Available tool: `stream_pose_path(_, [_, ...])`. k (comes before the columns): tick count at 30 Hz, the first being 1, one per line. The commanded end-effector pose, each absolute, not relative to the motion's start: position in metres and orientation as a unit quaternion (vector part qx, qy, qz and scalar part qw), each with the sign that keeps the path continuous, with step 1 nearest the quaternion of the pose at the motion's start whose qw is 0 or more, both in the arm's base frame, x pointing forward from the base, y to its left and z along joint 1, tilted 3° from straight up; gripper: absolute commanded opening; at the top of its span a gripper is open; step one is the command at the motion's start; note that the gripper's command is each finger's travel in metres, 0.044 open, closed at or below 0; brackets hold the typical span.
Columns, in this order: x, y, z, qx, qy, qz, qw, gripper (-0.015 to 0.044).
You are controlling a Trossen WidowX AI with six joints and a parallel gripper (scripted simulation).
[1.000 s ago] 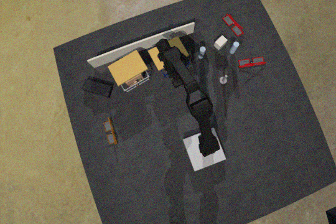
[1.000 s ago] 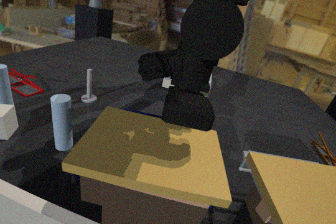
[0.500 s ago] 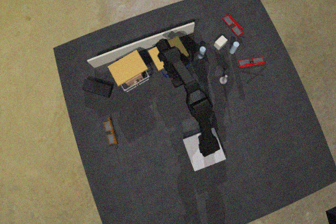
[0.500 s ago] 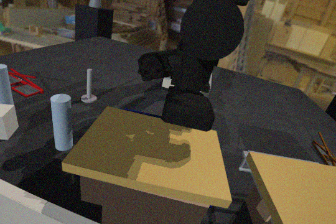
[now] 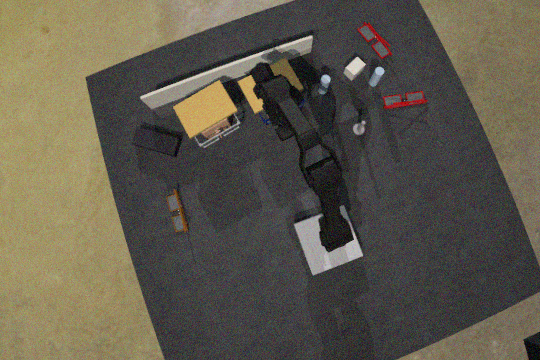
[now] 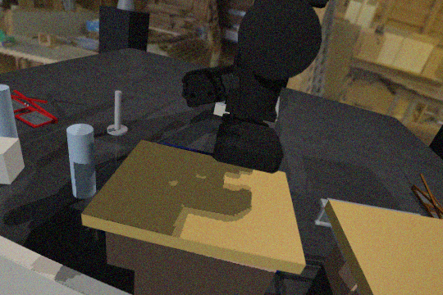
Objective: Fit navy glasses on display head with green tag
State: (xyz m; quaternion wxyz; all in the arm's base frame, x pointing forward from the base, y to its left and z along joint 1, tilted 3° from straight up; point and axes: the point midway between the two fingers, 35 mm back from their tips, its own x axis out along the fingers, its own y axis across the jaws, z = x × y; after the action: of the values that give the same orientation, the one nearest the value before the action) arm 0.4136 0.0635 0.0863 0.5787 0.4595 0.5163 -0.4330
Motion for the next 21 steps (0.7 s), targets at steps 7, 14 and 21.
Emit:
stream_pose_path(7, [0.4140,0.0640,0.0814,0.461,0.517,-0.433,0.576,0.0000])
stream_pose_path(14, [0.4139,0.0635,0.0825,0.459,0.516,-0.433,0.579,0.0079])
stream_pose_path(21, [0.4139,0.0635,0.0825,0.459,0.516,-0.433,0.579,0.0107])
